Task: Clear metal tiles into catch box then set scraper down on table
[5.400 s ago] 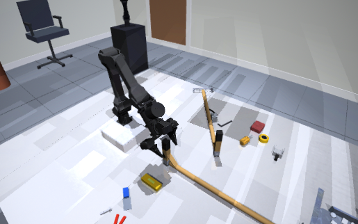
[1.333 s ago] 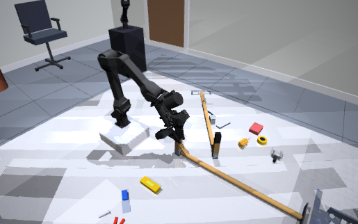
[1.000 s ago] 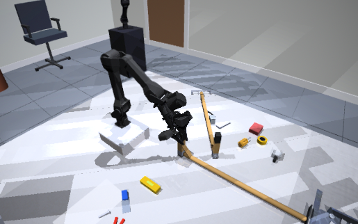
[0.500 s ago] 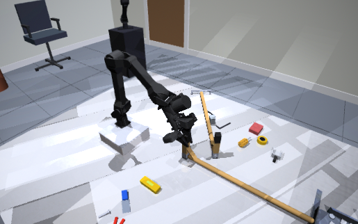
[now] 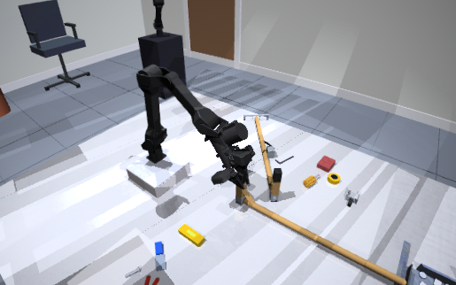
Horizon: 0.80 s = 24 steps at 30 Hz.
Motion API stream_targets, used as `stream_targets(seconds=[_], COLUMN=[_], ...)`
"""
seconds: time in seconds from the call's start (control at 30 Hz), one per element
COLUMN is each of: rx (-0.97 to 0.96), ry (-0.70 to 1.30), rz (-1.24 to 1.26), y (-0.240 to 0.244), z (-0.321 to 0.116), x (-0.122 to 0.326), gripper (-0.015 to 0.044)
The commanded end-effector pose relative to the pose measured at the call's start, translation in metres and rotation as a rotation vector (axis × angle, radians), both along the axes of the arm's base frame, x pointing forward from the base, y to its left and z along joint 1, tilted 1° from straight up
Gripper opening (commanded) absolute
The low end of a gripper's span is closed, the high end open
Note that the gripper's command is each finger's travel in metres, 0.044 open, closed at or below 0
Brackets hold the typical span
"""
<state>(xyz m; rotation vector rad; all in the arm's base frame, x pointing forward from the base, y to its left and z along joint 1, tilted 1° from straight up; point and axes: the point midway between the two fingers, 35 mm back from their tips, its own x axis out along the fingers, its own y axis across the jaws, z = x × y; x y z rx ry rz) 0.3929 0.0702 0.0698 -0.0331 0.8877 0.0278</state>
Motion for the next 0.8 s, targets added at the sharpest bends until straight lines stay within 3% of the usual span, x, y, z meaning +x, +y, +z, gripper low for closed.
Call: stream_targets(seconds=[0.0,0.77], rx=[0.001,0.001], ry=[-0.01,-0.012], rz=[0.005,0.005], y=[0.003,0.008], z=[0.003,0.004], x=[0.008,0.032], gripper=[0.0,0.0])
